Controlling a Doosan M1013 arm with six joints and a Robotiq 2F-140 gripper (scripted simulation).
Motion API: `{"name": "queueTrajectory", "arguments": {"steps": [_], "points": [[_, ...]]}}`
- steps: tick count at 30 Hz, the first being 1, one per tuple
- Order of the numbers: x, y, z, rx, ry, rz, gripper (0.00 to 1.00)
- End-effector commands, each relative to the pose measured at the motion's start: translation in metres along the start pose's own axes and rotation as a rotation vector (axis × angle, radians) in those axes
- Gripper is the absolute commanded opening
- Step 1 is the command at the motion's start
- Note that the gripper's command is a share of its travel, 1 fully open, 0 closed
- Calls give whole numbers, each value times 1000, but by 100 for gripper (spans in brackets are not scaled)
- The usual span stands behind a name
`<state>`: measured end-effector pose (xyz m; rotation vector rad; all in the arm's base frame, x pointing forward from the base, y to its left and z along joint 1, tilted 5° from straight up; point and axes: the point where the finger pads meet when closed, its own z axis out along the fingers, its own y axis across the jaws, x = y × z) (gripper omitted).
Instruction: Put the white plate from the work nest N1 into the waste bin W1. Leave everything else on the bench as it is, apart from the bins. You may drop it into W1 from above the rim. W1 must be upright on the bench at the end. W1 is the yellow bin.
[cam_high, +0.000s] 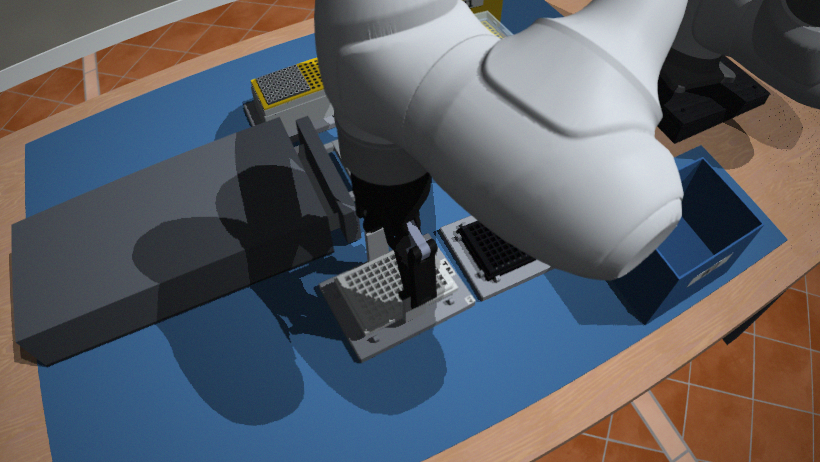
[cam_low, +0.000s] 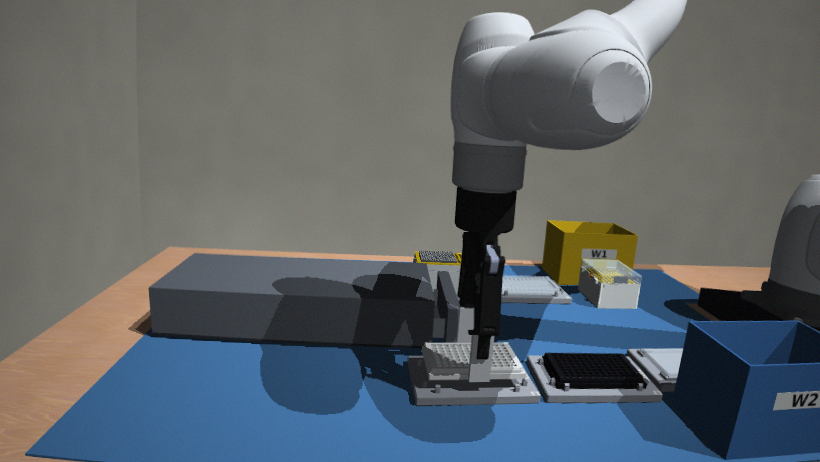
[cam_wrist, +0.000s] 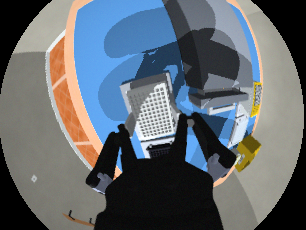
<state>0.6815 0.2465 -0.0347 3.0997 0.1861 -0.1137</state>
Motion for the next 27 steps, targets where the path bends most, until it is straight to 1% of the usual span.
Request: {"name": "queueTrajectory", "arguments": {"steps": [1, 27], "points": [[0, 0, -3, 0, 0, 0, 10], [0, 0, -35, 0, 0, 0, 10]]}}
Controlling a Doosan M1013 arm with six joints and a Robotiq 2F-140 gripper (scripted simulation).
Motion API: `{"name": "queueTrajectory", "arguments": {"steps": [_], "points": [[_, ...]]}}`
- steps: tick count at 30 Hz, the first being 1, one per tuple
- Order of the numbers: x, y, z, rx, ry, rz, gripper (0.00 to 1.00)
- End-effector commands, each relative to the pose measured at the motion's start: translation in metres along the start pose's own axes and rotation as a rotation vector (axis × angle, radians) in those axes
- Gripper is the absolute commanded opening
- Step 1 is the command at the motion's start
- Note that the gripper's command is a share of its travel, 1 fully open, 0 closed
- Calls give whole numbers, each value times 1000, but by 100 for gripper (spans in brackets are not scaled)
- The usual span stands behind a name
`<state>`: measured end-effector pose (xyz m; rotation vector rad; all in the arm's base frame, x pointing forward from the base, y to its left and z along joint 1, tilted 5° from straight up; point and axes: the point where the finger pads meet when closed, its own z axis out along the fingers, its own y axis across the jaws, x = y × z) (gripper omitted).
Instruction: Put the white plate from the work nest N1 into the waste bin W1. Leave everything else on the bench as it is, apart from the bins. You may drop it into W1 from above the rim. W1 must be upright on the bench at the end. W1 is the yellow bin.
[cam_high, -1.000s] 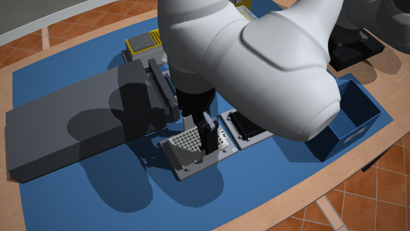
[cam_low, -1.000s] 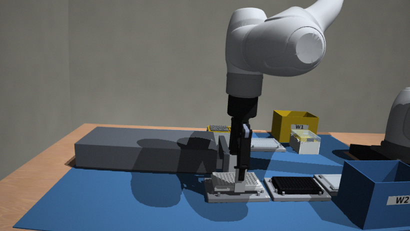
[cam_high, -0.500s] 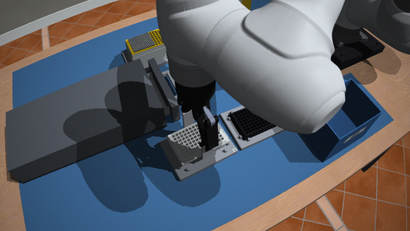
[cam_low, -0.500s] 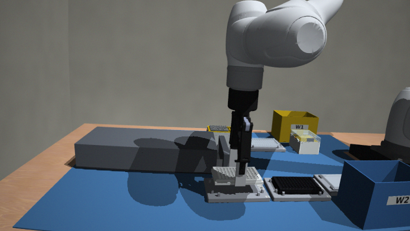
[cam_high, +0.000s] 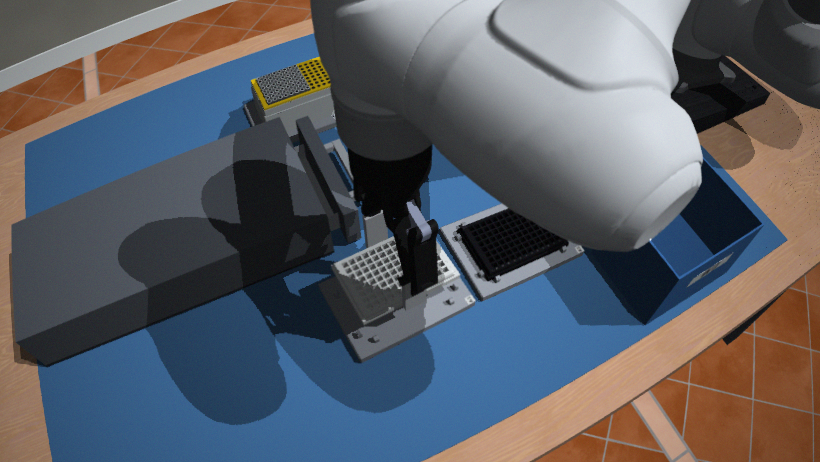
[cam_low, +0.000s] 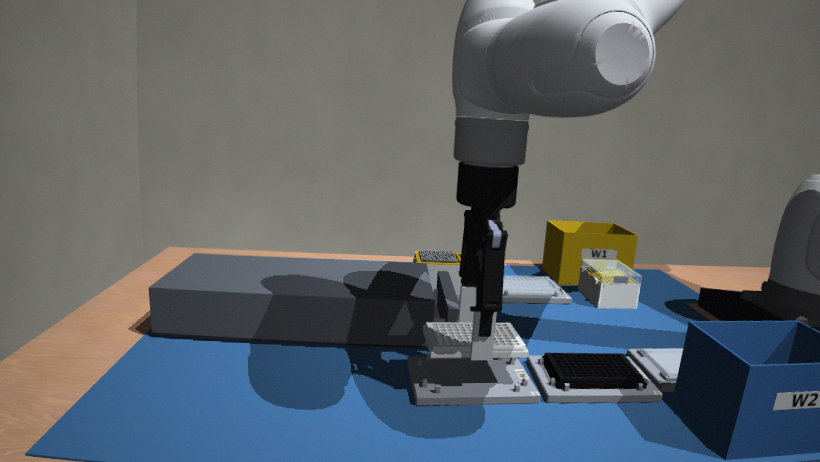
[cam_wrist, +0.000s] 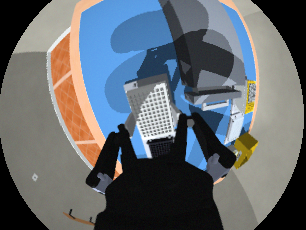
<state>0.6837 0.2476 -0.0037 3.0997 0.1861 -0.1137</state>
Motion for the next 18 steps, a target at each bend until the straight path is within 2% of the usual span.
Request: {"name": "queueTrajectory", "arguments": {"steps": [1, 18], "points": [[0, 0, -5, 0, 0, 0, 10], [0, 0, -25, 0, 0, 0, 10]]}}
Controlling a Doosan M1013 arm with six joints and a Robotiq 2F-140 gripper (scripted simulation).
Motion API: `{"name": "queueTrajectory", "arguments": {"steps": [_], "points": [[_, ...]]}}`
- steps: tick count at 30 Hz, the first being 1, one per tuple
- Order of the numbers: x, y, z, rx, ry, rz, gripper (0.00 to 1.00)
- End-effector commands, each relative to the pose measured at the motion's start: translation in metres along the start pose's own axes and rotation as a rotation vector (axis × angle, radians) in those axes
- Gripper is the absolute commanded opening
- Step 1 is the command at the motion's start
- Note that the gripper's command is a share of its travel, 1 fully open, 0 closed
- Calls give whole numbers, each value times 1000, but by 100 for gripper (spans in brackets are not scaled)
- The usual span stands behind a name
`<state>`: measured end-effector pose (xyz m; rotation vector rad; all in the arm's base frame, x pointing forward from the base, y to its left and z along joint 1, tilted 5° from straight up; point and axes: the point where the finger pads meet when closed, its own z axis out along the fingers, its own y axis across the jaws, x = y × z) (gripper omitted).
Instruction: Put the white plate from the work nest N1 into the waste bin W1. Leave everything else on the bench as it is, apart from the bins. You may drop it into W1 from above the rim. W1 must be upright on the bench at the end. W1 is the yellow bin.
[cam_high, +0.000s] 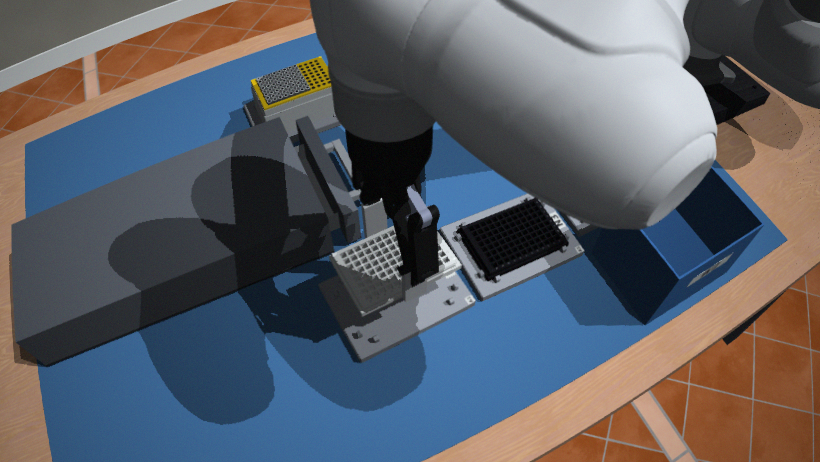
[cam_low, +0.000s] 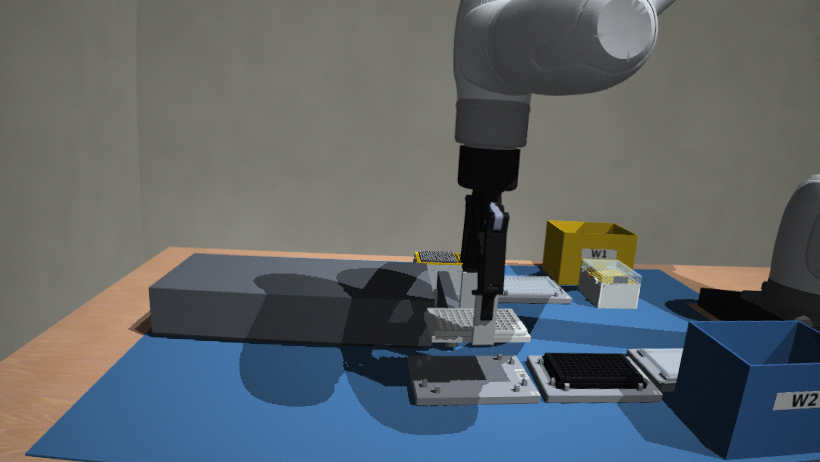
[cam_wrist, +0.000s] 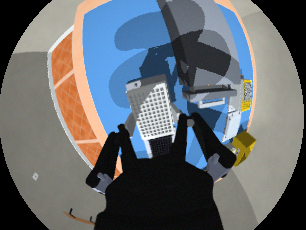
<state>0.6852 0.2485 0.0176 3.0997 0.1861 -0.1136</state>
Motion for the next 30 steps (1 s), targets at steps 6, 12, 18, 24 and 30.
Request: {"name": "queueTrajectory", "arguments": {"steps": [6, 12, 18, 24, 30], "points": [[0, 0, -9, 0, 0, 0, 10], [0, 0, -17, 0, 0, 0, 10], [0, 0, -25, 0, 0, 0, 10], [0, 0, -31, 0, 0, 0, 10], [0, 0, -39, 0, 0, 0, 10]]}}
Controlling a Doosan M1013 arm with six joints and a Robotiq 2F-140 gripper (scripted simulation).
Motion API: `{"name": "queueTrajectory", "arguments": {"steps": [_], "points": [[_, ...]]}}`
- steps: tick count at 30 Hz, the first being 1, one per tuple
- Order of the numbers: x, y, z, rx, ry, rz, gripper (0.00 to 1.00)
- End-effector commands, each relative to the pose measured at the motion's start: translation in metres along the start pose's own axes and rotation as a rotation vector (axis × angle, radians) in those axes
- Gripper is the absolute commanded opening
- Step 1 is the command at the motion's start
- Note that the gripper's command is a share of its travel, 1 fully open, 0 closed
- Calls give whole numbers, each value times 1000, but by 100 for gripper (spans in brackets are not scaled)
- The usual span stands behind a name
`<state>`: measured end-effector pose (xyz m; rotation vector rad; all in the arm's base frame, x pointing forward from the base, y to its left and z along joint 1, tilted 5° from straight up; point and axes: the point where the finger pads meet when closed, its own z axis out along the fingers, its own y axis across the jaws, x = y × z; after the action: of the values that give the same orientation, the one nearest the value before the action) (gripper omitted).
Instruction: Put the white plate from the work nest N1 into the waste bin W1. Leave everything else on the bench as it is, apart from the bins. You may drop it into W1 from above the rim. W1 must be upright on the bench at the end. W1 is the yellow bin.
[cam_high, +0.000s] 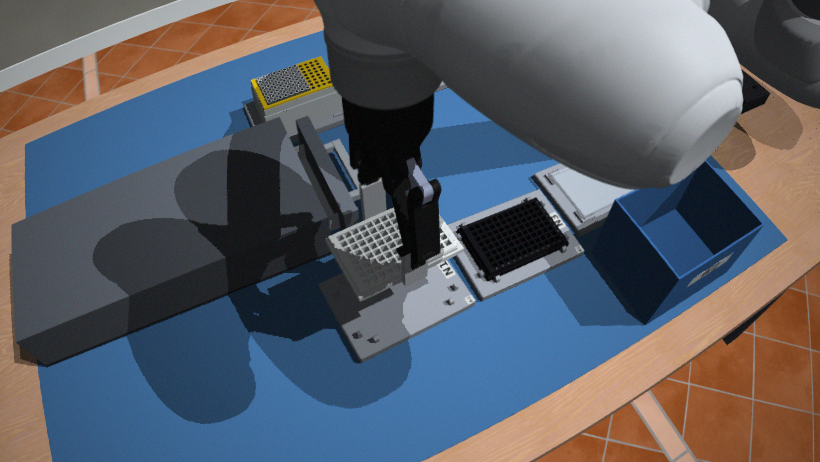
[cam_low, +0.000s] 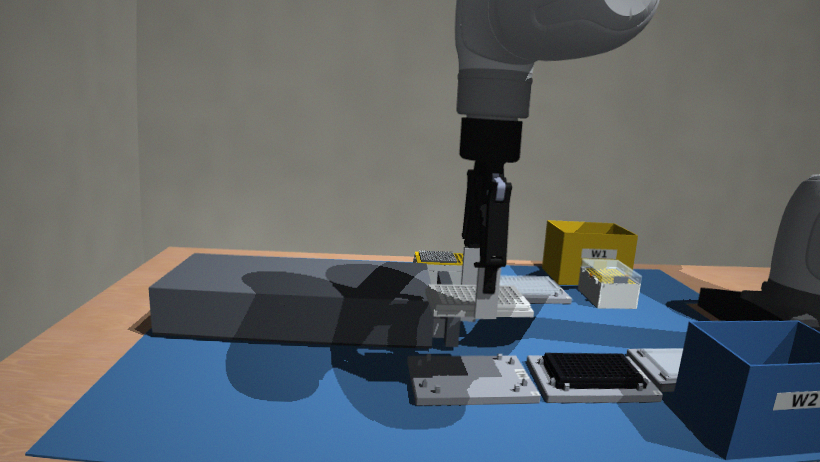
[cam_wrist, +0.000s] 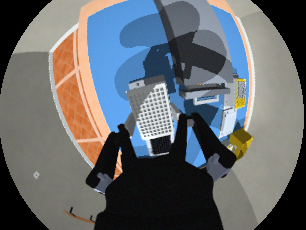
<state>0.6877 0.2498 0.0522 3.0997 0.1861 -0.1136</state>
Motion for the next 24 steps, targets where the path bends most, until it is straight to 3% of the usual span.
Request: {"name": "queueTrajectory", "arguments": {"steps": [1, 24], "points": [[0, 0, -5, 0, 0, 0, 10], [0, 0, -25, 0, 0, 0, 10]]}}
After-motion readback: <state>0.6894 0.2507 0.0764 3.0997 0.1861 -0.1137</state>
